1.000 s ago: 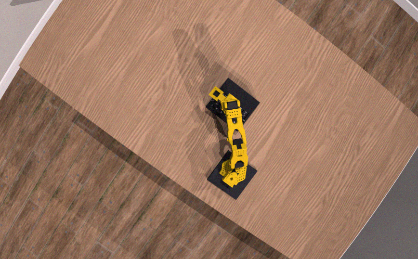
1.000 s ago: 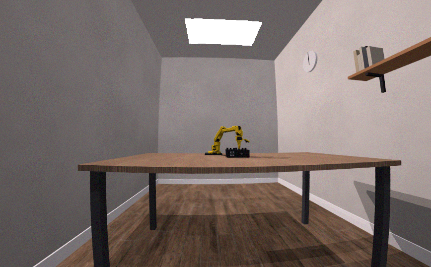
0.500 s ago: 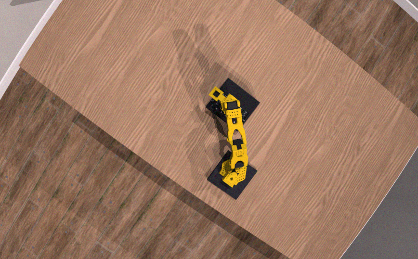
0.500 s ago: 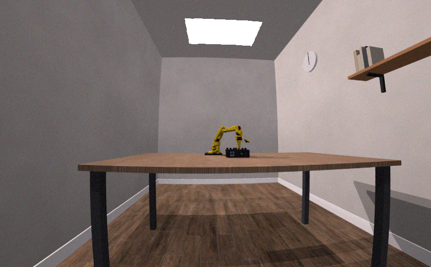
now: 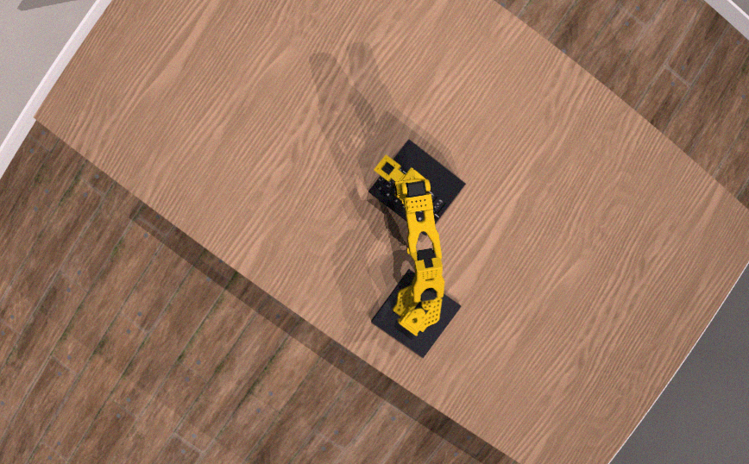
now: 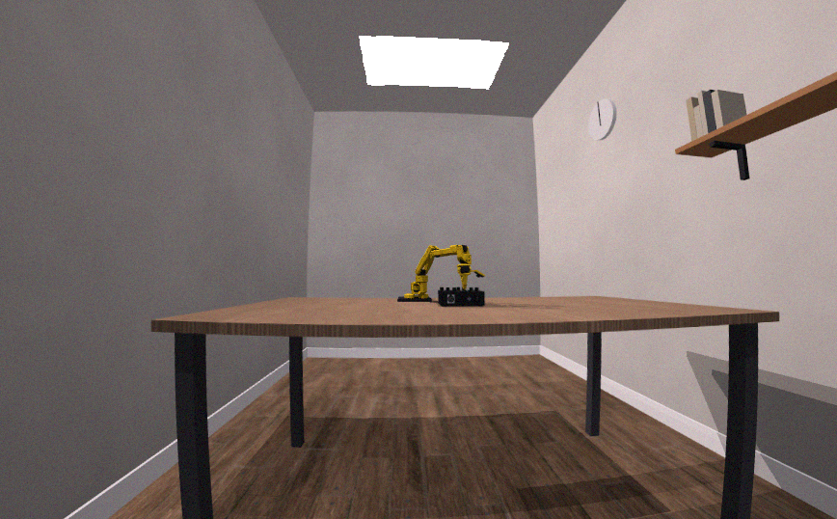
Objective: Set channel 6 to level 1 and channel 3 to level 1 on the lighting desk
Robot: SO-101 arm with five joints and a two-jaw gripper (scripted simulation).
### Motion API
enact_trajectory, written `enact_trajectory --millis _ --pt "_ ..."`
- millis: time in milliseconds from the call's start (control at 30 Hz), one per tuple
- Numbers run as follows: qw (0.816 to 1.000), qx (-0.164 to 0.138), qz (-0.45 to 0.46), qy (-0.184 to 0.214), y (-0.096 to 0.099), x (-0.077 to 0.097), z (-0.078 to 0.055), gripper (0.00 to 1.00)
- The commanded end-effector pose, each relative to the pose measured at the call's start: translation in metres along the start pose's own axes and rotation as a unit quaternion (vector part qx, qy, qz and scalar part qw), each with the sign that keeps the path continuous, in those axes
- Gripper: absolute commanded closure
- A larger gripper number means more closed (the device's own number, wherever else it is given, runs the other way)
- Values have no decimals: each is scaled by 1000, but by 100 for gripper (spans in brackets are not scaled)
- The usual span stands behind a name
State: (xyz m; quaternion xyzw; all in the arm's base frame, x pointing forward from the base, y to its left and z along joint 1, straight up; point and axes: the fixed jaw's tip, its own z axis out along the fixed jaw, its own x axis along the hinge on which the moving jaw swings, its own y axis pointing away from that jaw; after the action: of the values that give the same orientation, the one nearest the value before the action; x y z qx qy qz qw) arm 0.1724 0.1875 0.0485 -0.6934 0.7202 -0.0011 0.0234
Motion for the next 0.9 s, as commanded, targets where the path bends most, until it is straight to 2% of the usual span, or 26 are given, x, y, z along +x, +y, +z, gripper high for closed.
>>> enact_trajectory --millis 0,867 --pt "1000 -17 -14 15 12 -2 6 100" --pt "1000 -6 -13 4 -6 -1 7 100"
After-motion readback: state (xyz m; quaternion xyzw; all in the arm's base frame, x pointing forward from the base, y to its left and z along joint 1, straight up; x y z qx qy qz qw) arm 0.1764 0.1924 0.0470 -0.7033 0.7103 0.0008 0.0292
